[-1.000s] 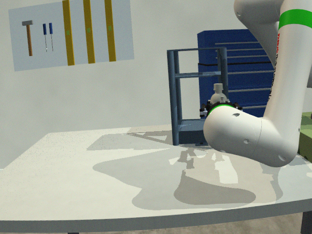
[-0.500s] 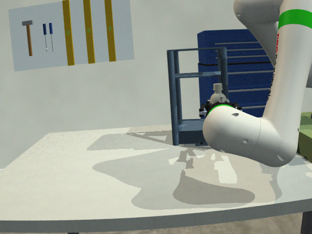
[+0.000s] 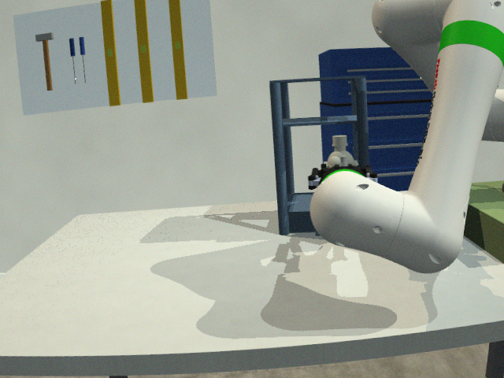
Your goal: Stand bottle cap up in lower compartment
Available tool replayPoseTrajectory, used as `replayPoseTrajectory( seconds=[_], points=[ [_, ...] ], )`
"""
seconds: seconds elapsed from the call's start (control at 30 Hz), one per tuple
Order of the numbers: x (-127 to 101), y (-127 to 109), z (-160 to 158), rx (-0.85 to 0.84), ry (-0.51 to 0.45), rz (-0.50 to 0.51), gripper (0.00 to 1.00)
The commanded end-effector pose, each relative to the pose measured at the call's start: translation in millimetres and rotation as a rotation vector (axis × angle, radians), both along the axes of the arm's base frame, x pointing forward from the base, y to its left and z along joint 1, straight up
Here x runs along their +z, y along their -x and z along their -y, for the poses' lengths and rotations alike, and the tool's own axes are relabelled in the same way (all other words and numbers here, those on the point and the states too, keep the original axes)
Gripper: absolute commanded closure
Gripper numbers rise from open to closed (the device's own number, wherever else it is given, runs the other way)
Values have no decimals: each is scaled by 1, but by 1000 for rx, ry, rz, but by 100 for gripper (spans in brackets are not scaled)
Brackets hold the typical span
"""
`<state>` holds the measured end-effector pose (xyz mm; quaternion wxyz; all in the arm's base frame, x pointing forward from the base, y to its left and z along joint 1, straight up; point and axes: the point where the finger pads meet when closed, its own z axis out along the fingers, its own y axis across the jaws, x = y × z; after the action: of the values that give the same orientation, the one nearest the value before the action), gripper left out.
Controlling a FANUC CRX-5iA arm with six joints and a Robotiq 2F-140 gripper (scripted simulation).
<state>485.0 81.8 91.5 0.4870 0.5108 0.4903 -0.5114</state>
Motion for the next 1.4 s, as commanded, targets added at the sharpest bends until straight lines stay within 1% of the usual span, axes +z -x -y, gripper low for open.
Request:
replayPoseTrajectory(
  seconds=[0.0, 0.23, 0.3, 0.53, 1.37],
  points=[
    [0, -11, 0, 0, 0, 0, 100],
    [0, -30, 1, 0, 0, 0, 100],
    [0, -30, 1, 0, 0, 0, 100],
    [0, -41, 2, 0, 0, 0, 100],
    [0, -43, 7, 0, 0, 0, 100]
  ],
)
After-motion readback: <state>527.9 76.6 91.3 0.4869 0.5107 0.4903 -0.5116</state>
